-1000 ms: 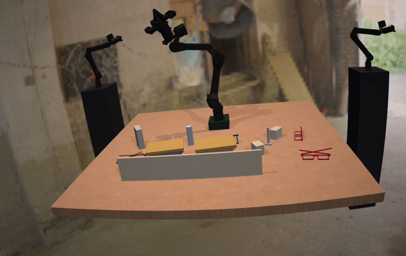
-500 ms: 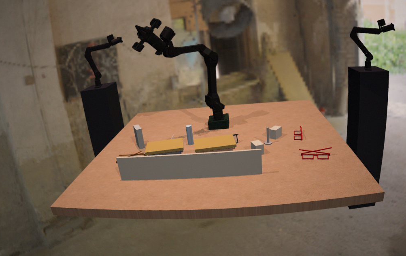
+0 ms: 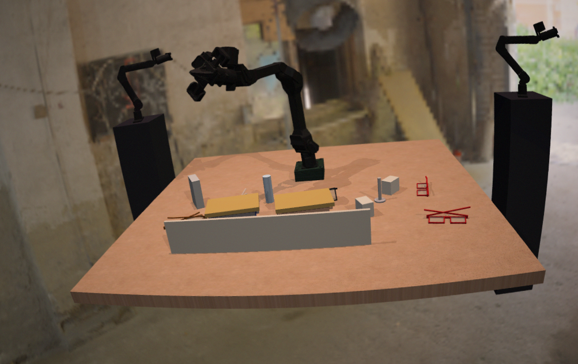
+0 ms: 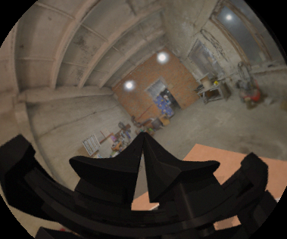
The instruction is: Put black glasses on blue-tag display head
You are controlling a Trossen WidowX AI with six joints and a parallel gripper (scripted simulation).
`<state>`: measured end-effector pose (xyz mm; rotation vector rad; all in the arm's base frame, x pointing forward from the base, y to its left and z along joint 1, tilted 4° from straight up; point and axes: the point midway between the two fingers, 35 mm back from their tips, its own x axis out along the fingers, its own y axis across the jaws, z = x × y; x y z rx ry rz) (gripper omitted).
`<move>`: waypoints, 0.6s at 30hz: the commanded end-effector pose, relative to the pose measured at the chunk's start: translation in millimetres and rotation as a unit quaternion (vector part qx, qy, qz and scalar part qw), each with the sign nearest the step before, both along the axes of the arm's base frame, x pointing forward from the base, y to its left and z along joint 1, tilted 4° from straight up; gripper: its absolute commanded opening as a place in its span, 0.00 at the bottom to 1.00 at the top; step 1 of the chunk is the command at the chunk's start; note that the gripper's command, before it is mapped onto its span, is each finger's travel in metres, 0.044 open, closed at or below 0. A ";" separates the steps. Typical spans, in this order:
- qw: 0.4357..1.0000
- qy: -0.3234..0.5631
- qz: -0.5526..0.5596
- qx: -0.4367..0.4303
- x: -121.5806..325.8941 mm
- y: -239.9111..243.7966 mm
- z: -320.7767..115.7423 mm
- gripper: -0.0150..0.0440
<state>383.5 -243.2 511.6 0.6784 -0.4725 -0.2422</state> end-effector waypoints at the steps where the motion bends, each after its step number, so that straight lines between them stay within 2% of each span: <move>1: 0.995 0.093 0.010 -0.038 40.4 22.5 -38.0 0.25; 6: 0.966 0.226 0.046 -0.116 87.5 68.1 -96.4 0.25; 10: 0.921 0.324 0.091 -0.197 114.3 113.6 -145.1 0.25; 14: 0.853 0.408 0.148 -0.290 129.5 164.6 -194.3 0.25; 18: 0.762 0.469 0.215 -0.391 132.1 217.9 -241.9 0.25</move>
